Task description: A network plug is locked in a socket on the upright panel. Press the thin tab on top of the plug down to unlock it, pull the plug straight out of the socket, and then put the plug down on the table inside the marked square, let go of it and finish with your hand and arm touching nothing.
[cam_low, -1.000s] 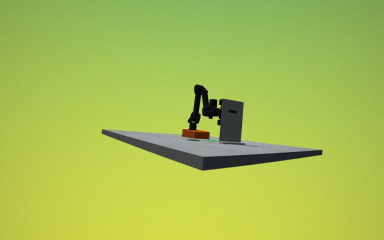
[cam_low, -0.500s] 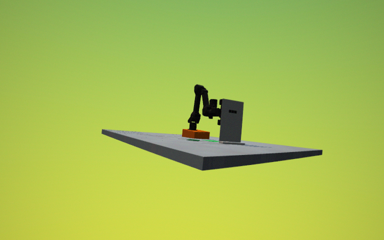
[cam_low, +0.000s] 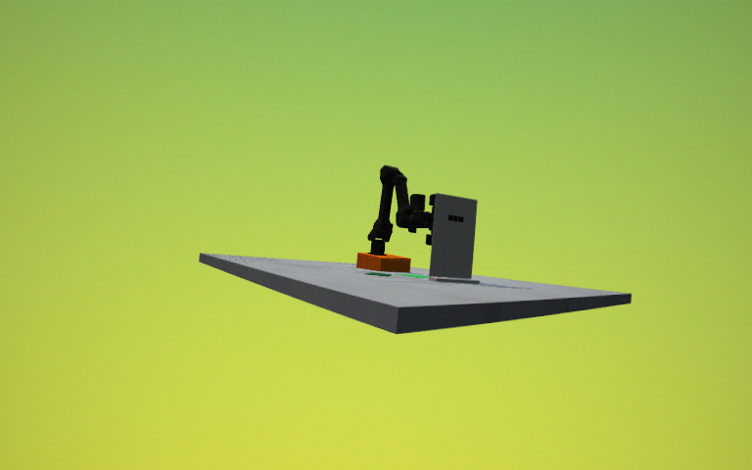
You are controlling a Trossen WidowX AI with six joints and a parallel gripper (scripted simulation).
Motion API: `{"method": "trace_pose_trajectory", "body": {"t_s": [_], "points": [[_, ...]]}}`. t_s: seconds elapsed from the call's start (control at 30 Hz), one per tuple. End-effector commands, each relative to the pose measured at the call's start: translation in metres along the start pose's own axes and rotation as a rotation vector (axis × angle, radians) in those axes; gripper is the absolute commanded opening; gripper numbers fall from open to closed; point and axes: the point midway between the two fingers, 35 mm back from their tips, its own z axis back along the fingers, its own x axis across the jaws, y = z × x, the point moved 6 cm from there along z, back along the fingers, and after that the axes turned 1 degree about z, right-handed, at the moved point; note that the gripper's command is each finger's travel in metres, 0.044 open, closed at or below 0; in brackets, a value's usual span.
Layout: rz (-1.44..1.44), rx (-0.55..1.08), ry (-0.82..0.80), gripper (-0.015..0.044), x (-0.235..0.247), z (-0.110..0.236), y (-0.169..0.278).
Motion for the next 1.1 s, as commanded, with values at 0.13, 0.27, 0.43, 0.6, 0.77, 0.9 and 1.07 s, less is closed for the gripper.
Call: {"method": "trace_pose_trajectory", "body": {"t_s": [0.13,0.27,0.43,0.6,0.77,0.9,1.07], "points": [[-0.006,0.002,0.000,0.0000,0.000,0.007,0.002],[-0.006,0.002,0.000,0.0000,0.000,0.009,0.002],[-0.006,0.002,0.000,0.0000,0.000,0.012,0.003],[-0.006,0.002,0.001,0.0000,0.000,0.015,0.004],[-0.006,0.002,0.001,0.0000,0.000,0.018,0.005],[-0.006,0.002,0.001,0.0000,0.000,0.020,0.006],[-0.006,0.002,0.001,0.0000,0.000,0.023,0.008]]}}
